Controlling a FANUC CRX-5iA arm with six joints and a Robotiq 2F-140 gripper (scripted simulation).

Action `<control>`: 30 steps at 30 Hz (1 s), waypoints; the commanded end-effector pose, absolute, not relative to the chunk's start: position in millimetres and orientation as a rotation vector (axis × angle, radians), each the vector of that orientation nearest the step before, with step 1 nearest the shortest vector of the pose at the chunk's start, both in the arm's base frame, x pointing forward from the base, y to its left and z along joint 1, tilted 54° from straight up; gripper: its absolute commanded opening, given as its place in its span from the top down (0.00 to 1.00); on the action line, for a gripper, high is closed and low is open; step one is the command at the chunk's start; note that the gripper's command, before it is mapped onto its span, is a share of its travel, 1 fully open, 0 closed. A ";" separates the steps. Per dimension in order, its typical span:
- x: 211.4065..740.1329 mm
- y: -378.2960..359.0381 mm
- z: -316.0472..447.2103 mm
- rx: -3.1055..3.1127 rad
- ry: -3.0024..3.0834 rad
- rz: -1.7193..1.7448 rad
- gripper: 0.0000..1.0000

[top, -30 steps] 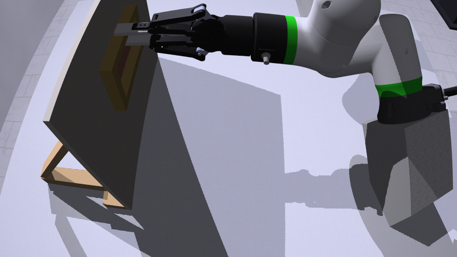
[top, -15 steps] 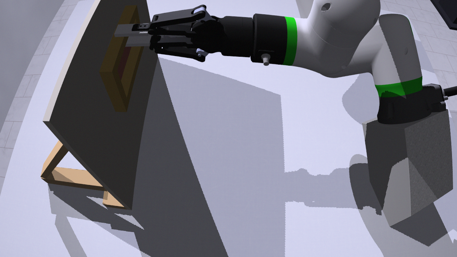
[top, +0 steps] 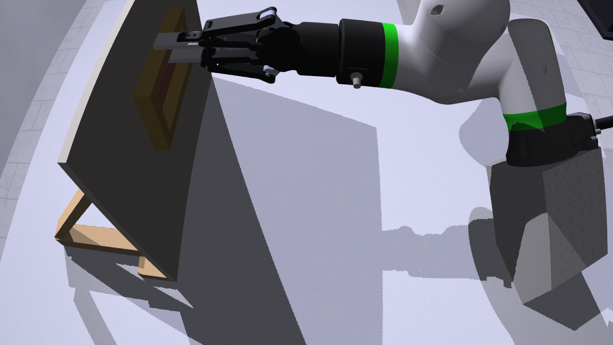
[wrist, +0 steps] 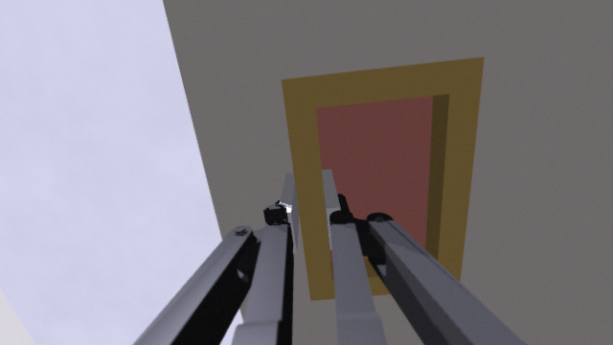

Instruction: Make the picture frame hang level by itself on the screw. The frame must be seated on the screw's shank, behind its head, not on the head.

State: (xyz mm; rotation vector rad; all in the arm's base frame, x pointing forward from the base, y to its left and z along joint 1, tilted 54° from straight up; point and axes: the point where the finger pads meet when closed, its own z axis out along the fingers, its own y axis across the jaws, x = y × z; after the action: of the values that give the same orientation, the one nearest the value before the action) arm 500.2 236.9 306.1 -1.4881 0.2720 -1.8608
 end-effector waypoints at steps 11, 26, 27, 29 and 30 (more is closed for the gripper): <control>500.1 237.0 306.2 -1.488 0.272 -1.861 1.00; 500.1 237.0 306.2 -1.488 0.272 -1.861 1.00; 500.1 237.0 306.2 -1.488 0.272 -1.861 1.00; 500.1 237.0 306.2 -1.488 0.272 -1.861 1.00; 500.1 237.0 306.2 -1.488 0.272 -1.861 0.71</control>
State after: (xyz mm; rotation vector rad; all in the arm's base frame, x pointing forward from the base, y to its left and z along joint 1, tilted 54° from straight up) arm 500.2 236.9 306.1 -1.4881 0.2720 -1.8607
